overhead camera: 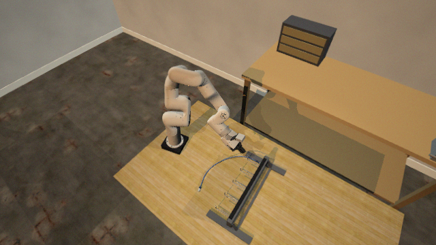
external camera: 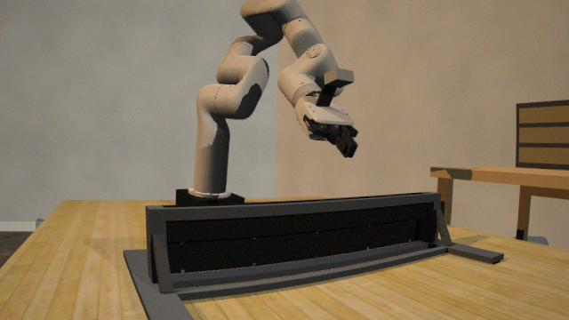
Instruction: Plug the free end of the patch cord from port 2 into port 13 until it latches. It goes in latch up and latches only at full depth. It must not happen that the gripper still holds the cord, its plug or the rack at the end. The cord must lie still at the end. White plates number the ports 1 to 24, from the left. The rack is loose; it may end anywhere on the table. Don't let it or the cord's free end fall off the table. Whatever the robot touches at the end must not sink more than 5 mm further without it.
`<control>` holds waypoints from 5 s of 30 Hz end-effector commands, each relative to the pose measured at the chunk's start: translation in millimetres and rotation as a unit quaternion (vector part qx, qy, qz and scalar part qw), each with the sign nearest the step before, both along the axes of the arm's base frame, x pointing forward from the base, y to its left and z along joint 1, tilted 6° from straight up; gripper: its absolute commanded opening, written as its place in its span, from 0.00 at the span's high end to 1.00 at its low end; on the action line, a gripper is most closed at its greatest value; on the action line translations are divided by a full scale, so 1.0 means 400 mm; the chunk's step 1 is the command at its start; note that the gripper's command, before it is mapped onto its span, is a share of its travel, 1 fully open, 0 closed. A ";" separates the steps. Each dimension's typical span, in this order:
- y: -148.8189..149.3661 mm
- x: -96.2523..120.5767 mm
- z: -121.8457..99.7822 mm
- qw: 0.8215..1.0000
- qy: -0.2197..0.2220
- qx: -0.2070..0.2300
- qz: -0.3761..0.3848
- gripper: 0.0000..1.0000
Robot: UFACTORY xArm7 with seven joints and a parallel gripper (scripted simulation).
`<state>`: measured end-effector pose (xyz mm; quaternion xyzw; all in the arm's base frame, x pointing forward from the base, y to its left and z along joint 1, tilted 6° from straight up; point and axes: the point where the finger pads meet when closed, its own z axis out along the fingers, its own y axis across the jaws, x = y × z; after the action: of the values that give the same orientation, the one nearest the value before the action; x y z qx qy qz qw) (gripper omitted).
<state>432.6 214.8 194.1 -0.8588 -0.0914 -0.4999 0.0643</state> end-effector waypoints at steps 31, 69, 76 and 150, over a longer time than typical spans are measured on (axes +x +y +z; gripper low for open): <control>-0.131 -0.062 0.057 1.000 -0.003 0.002 0.004 1.00; -0.252 0.024 0.022 1.000 -0.003 0.002 0.004 1.00; -0.234 0.095 -0.018 1.000 -0.003 0.002 0.004 1.00; -0.192 0.266 -0.117 1.000 -0.003 0.002 0.004 1.00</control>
<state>538.1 138.0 146.0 -0.8578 -0.0941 -0.5008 0.0678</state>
